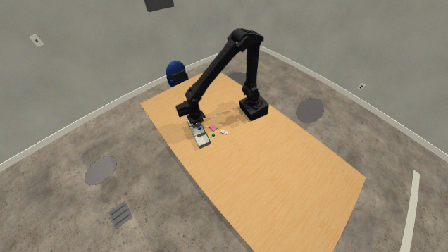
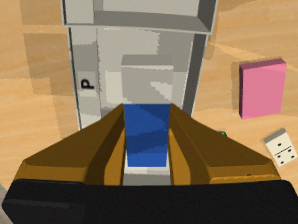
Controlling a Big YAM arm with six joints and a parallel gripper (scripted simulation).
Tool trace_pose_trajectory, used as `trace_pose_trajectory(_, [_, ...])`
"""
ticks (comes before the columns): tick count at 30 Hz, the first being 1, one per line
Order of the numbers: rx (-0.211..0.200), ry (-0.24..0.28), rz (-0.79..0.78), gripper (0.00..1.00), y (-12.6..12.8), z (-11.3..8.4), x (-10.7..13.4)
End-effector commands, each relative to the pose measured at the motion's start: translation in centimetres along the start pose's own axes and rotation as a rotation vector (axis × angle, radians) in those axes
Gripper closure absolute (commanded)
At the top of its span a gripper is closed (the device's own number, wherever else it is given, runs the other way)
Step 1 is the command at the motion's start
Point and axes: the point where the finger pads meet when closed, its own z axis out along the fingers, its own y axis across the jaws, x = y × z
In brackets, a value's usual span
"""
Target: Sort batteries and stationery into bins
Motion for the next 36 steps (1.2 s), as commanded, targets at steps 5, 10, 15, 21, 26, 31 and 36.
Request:
trace_pose_trajectory(5, [-0.038, -0.006, 0.064, 0.82, 1.4, -1.1, 0.1])
trace_pose_trajectory(10, [-0.038, -0.006, 0.064, 0.82, 1.4, -1.1, 0.1])
trace_pose_trajectory(15, [-0.038, -0.006, 0.064, 0.82, 1.5, -1.1, 0.2])
trace_pose_trajectory(21, [-0.008, -0.004, 0.07, 0.82, 0.3, 1.3, 0.5])
trace_pose_trajectory(26, [-0.007, -0.004, 0.069, 0.82, 0.3, 2.3, 0.5])
trace_pose_trajectory(31, [-0.03, -0.005, 0.069, 0.82, 1.5, 2.3, 0.5])
trace_pose_trajectory(36, [-0.007, -0.004, 0.068, 0.82, 0.2, 3.9, 0.5])
